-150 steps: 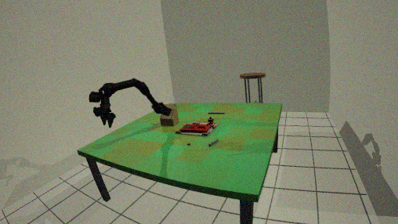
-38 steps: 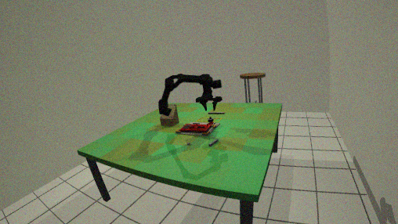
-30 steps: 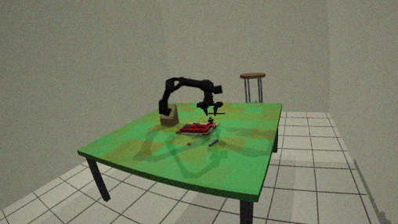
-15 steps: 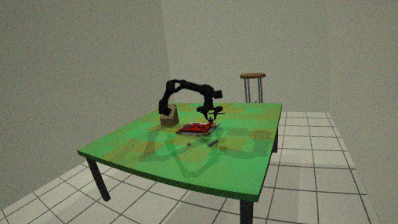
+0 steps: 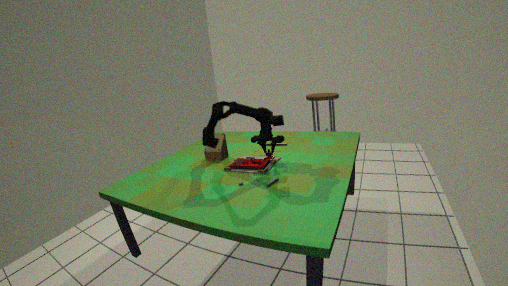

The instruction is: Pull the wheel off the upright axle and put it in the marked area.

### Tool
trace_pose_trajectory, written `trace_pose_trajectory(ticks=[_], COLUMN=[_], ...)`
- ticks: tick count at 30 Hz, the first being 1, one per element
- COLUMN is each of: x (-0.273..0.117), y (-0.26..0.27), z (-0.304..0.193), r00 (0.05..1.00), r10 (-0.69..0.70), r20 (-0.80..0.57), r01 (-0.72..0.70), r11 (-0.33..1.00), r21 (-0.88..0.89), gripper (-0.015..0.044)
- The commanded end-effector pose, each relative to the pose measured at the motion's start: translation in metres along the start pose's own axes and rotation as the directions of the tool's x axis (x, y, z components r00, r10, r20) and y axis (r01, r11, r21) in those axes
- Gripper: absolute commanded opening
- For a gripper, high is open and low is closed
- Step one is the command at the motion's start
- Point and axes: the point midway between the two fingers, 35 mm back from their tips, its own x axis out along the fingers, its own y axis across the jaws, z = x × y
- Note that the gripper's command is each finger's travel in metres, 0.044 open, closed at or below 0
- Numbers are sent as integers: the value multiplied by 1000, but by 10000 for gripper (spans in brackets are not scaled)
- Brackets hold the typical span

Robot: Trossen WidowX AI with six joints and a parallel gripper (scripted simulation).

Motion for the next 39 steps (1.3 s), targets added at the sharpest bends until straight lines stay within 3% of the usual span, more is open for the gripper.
trace_pose_trajectory(ticks=[1,6,39], x=[0,-1,-12], y=[1,1,1], z=[0,0,-1], r00=[1000,1000,1000], r10=[2,2,0], r20=[-1,-1,-1], r01=[-2,-2,0], r11=[1000,1000,1000], r21=[4,3,0], gripper=[115,0,0])
